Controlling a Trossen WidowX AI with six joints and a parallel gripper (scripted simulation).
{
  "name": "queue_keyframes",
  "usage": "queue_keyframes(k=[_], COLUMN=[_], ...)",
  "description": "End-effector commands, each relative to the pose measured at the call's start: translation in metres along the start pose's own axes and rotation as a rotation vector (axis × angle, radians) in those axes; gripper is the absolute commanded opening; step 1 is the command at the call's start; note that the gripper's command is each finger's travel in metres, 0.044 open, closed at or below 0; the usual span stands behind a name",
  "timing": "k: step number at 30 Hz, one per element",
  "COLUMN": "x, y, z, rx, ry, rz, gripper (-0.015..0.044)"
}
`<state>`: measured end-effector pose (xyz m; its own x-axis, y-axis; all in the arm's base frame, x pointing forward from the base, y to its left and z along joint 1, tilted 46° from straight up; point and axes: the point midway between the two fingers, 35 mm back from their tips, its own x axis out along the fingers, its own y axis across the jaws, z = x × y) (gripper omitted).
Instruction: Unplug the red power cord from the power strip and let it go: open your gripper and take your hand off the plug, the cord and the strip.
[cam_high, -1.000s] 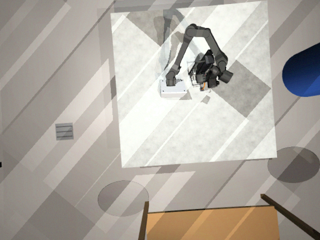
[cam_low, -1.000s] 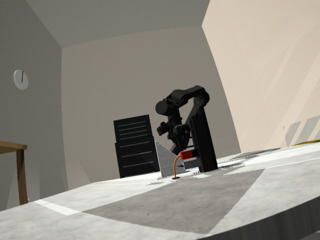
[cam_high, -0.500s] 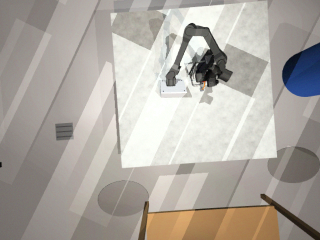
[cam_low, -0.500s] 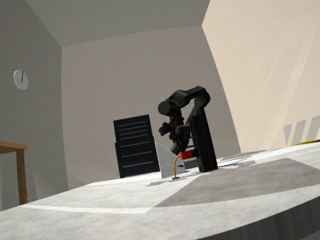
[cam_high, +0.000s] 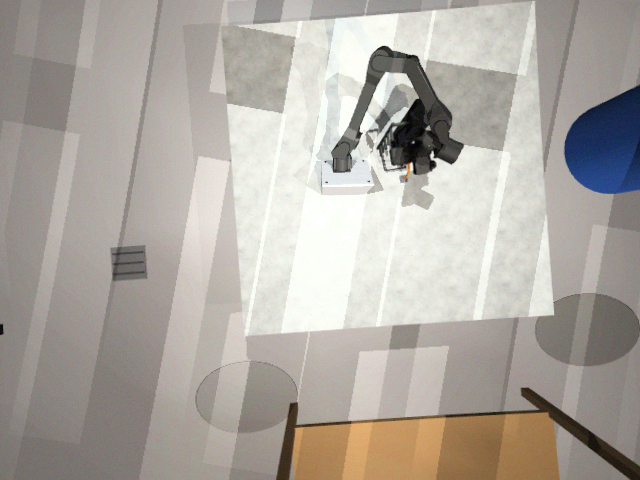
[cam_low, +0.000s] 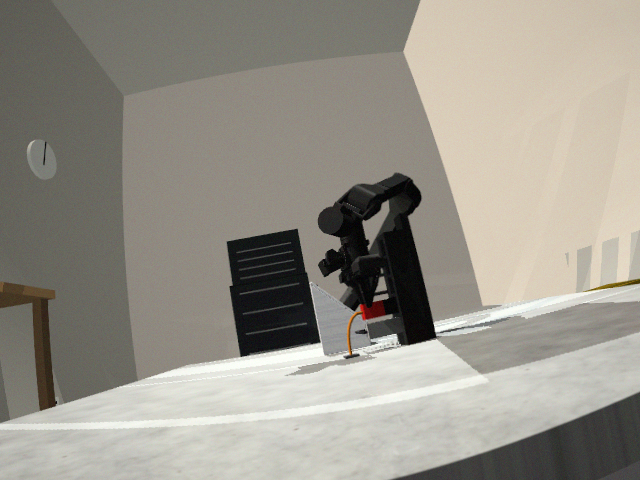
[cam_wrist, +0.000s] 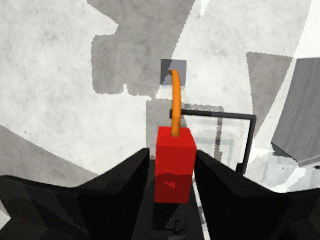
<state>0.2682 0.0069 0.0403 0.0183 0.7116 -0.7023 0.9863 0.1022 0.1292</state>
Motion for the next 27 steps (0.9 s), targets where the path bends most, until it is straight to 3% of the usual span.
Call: queue_keyframes(k=[1,11,27], x=[0.0,0.0,-0.001], y=[0.0,0.0,0.002], z=[0.0,0.0,0.023], rx=[0.0,0.0,0.003], ry=[0.0,0.0,-0.002], rz=[0.0,0.0,0.0], gripper=[0.0081,0.0,0.0])
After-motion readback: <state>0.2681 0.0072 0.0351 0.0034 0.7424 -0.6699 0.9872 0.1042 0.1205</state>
